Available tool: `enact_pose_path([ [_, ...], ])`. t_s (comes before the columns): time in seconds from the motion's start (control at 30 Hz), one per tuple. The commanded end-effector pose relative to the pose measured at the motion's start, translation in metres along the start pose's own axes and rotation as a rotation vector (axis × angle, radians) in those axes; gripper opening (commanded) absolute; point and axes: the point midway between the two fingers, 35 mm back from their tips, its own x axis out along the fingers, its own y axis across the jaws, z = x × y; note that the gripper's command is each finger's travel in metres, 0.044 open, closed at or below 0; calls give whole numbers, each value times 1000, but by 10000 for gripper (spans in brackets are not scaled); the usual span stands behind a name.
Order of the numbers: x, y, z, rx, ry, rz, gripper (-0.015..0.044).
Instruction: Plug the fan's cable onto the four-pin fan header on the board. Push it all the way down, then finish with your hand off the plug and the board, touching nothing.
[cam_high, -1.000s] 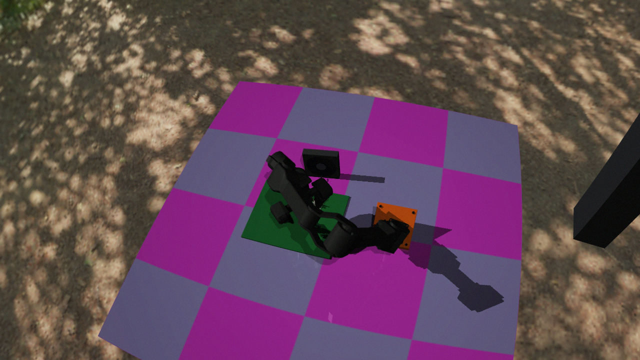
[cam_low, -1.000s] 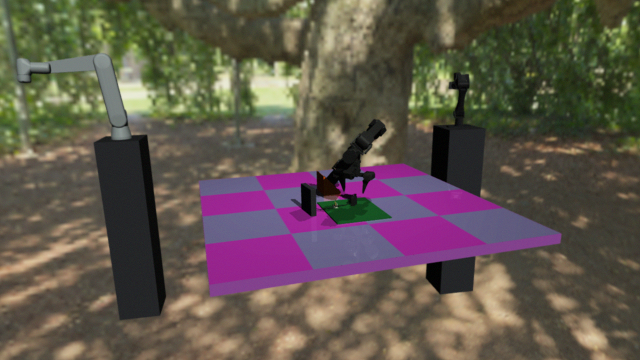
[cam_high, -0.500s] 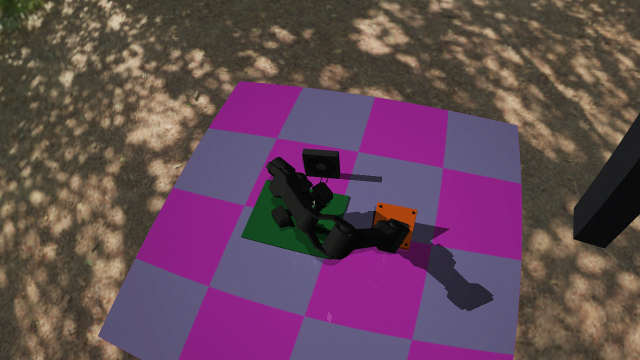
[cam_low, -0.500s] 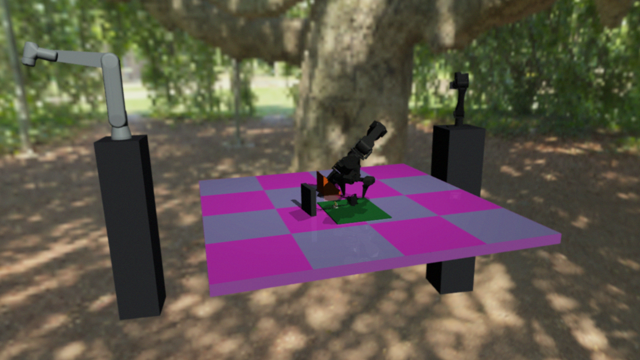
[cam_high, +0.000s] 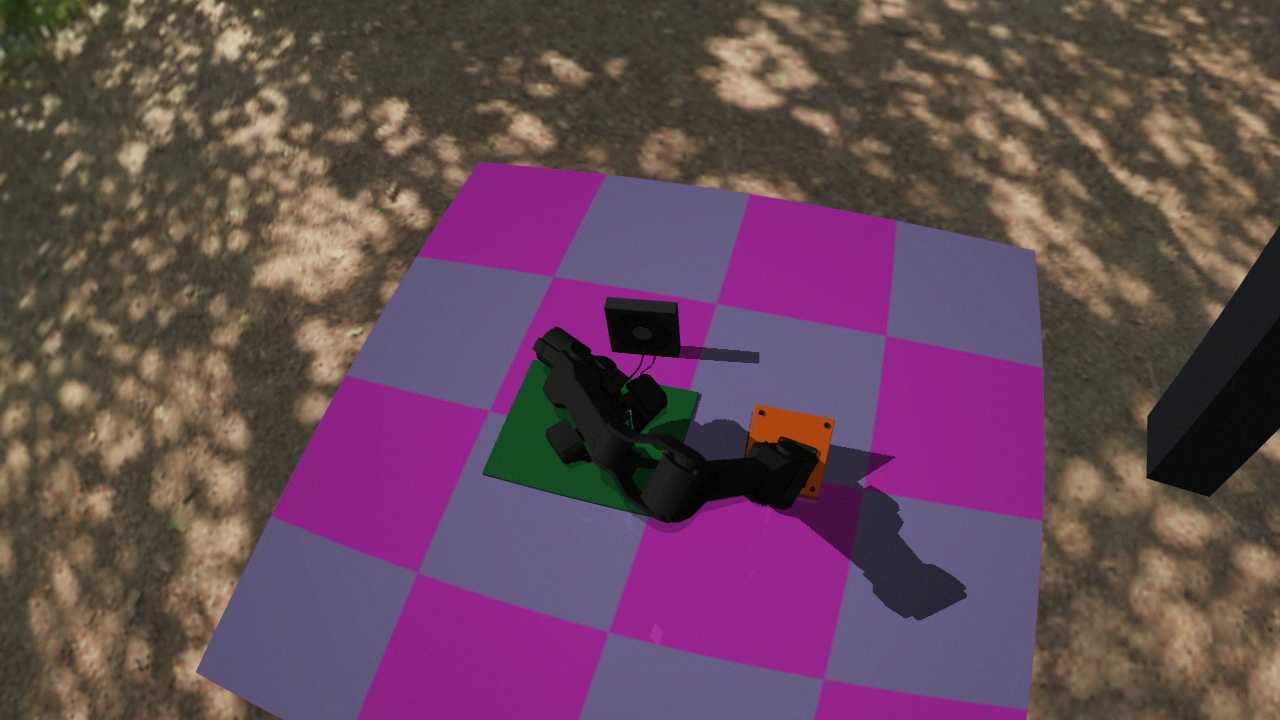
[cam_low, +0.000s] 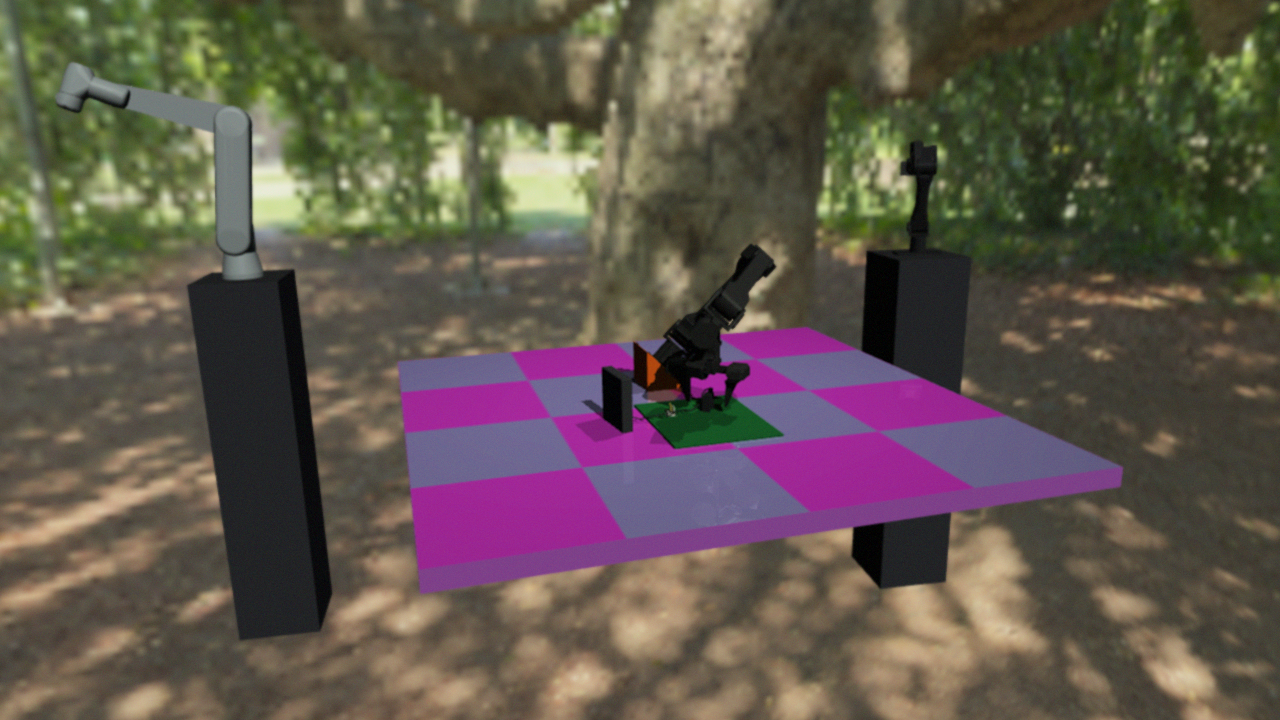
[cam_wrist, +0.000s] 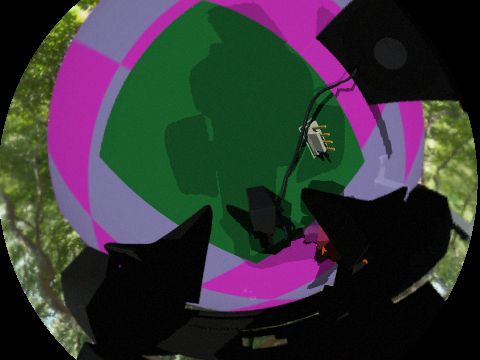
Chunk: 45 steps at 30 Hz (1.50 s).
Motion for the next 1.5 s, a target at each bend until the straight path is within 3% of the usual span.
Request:
enact_pose_path([
  [0.0,6,0,-1,7,2,4,440],
  [0.07,6,0,-1,7,2,4,440],
  [0.63,4,0,-1,0,2,0,0],
  [0.77,1,0,0,0,1,0,0],
  [0.93,-46,-1,0,7,1,2,0],
  [1.13,-45,-3,3,-14,1,1,0],
  [1.47,-45,-46,35,-340,-3,-3,0],
])
